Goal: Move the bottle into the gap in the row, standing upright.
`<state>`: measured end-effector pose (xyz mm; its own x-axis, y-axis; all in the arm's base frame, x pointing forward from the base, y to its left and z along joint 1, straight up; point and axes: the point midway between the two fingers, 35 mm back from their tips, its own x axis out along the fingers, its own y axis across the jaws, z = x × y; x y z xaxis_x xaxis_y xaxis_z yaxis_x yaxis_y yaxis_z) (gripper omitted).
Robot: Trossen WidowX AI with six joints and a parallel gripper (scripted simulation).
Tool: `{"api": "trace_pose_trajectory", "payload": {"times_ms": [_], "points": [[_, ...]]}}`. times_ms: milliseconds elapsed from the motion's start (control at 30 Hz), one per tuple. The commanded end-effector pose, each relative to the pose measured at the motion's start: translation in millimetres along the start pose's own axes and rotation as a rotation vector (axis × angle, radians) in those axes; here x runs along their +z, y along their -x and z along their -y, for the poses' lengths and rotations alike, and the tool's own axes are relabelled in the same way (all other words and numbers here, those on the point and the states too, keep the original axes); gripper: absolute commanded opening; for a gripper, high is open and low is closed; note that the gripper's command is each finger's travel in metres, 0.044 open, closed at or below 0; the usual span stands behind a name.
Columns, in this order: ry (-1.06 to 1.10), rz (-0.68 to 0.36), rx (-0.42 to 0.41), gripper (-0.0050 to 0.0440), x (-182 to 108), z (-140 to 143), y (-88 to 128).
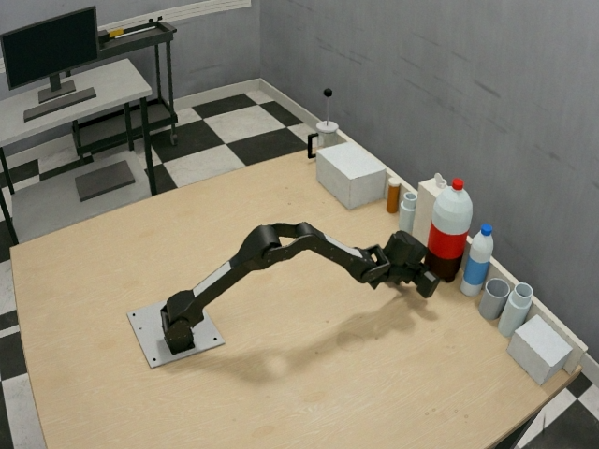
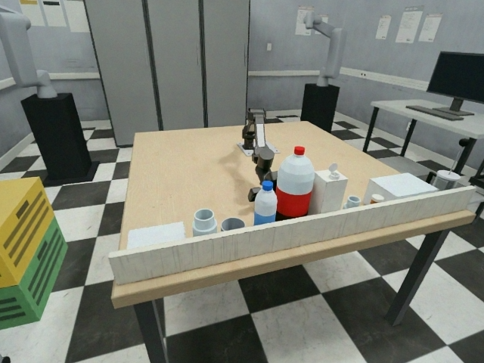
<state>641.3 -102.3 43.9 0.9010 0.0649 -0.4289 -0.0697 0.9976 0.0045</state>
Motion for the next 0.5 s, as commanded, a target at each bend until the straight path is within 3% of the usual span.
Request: {"api": "trace_pose_trajectory", "payload": {"times_ms": [0, 467], "points": [[0.011, 0.043, -0.004, -0.005, 24.2, 1.0, 7.1], [0.012, 0.045, -0.003, -0.005, 21.1, 1.2, 19.1]]}}
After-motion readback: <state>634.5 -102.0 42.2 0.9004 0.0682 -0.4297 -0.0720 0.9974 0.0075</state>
